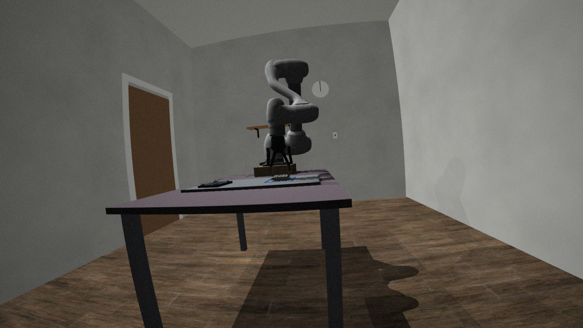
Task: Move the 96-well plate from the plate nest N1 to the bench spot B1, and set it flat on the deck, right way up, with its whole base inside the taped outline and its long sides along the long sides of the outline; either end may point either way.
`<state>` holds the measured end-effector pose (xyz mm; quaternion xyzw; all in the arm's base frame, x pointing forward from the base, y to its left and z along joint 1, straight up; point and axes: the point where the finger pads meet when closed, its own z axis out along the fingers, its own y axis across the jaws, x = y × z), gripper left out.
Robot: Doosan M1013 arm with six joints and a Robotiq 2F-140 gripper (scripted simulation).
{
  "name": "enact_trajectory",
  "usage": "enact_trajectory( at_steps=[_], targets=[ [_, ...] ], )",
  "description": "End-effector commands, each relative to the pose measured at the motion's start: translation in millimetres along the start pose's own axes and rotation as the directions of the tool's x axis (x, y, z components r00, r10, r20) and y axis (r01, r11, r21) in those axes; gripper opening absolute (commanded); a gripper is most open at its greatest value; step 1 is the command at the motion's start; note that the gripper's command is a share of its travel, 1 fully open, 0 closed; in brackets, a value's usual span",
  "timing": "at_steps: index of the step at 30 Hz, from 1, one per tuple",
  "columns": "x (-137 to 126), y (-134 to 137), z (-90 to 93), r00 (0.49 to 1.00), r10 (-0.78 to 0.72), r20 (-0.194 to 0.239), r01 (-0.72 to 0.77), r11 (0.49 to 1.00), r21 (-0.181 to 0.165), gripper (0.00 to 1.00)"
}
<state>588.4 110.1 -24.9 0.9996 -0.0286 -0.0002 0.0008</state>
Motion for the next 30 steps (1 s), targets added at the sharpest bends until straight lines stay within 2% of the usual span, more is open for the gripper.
enact_trajectory(
  at_steps=[1, 30],
  targets=[
    [-1.7, -1.4, 4.3, 1.000, 0.006, 0.004, -0.006, 1.000, 0.003, 0.00],
    [-1.8, -1.3, 8.6, 1.000, 0.006, 0.004, -0.006, 1.000, 0.003, 0.00]
  ],
)
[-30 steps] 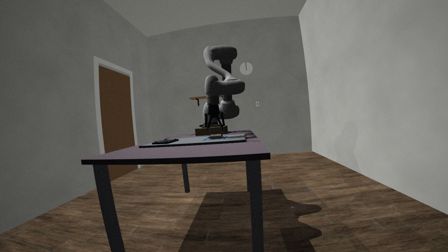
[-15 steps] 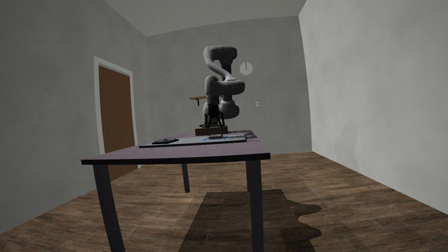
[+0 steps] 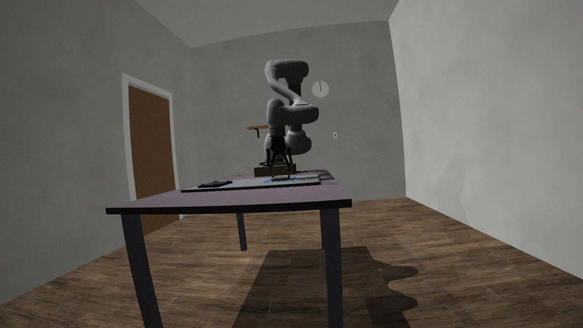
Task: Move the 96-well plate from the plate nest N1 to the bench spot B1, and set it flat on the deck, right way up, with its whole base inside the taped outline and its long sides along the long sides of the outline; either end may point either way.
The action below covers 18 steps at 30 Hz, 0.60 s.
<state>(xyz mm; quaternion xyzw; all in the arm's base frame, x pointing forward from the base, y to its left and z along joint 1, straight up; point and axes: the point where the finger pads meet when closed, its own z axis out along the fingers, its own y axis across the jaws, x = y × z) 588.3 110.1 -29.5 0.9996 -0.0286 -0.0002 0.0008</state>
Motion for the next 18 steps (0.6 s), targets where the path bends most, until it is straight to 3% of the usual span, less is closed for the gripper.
enact_trajectory(
  at_steps=[1, 18],
  targets=[
    [-1.7, -1.3, 4.0, 1.000, 0.006, 0.004, -0.006, 1.000, 0.003, 0.00],
    [-1.7, -1.3, 6.2, 1.000, 0.006, 0.004, -0.006, 1.000, 0.003, 0.00]
  ],
)
